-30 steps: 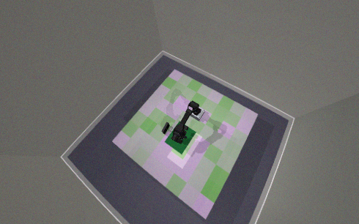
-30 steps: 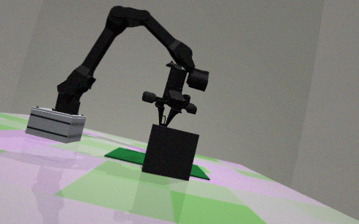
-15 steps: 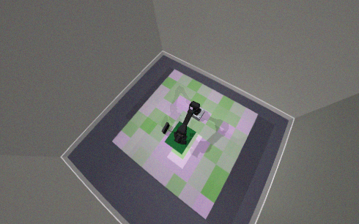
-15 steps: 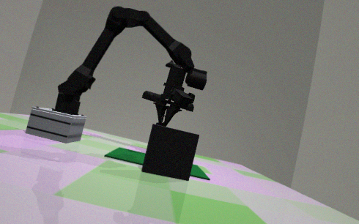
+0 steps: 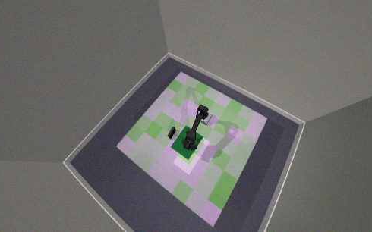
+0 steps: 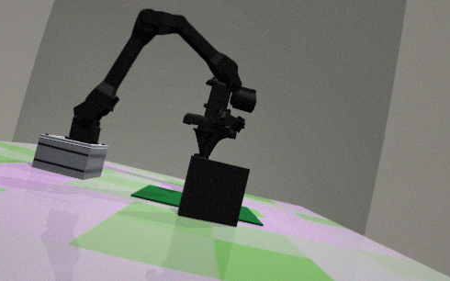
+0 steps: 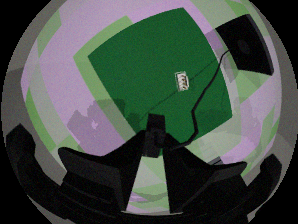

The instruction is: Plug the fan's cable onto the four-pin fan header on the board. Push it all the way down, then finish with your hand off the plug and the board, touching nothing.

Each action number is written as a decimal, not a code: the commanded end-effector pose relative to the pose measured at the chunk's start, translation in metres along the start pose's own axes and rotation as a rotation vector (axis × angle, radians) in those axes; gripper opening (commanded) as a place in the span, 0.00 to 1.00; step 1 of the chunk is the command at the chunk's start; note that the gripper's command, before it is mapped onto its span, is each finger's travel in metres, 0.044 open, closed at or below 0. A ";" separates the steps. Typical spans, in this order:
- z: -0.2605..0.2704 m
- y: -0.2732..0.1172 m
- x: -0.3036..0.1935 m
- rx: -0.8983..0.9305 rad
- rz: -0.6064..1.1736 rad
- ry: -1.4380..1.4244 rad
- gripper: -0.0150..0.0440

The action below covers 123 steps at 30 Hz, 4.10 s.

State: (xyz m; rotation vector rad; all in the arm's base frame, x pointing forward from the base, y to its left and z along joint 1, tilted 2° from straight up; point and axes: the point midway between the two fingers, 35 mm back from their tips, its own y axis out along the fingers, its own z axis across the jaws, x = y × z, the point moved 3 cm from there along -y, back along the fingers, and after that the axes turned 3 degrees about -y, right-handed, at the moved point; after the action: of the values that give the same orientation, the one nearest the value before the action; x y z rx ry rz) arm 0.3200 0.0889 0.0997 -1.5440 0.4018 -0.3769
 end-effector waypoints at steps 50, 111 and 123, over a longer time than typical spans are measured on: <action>0.030 0.054 0.007 -0.070 -0.464 -0.175 0.25; 0.038 0.073 -0.020 -0.081 -1.003 -0.196 0.25; 0.033 0.072 -0.029 -0.075 -1.100 -0.176 0.25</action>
State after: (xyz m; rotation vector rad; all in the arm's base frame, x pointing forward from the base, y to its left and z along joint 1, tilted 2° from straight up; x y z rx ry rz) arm 0.3149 0.1328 0.0294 -1.7377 -0.6037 -1.0426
